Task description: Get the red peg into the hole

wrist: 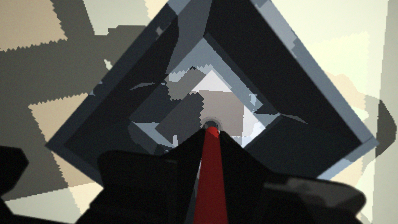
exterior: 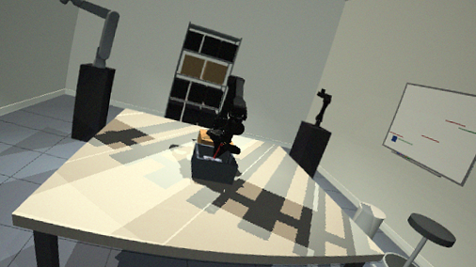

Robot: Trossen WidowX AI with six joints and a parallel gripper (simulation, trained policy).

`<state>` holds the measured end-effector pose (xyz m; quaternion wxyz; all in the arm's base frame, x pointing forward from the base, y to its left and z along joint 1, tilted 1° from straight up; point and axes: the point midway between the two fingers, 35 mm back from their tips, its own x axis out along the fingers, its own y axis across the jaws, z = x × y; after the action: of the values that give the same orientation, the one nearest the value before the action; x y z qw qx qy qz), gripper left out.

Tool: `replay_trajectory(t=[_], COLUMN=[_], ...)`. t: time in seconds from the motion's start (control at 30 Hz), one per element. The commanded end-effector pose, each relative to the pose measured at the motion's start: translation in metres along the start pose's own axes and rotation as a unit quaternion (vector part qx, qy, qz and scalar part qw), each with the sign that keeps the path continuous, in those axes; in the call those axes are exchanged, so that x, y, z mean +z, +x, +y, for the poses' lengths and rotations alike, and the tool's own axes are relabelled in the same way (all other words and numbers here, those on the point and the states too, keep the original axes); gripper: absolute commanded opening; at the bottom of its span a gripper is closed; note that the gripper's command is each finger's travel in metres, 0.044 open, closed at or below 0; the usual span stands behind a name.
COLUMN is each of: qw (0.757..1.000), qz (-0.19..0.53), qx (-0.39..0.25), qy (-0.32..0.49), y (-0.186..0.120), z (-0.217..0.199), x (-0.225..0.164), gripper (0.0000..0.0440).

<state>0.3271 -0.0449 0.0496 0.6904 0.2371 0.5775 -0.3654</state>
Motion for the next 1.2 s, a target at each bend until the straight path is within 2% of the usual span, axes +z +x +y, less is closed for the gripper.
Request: replay_trajectory(t=[0.0,0.1,0.2,0.57,0.97,1.17], qw=[1.0,0.999,0.999,0.997,0.991,0.991], qz=[0.019,0.03,0.029,0.052,0.046,0.046], qx=[-0.002,-0.001,0.005,0.04,0.12,0.121], qy=[-0.015,-0.018,-0.032,-0.029,-0.037,-0.037], y=[0.014,0.022,0.023,0.011,-0.015,-0.015], z=[0.0,0.0,0.001,0.029,0.077,0.077], x=[-0.003,-0.003,0.006,0.036,0.066,0.066], gripper=[0.0069,0.0138,0.0154,0.0438,0.044,0.044])
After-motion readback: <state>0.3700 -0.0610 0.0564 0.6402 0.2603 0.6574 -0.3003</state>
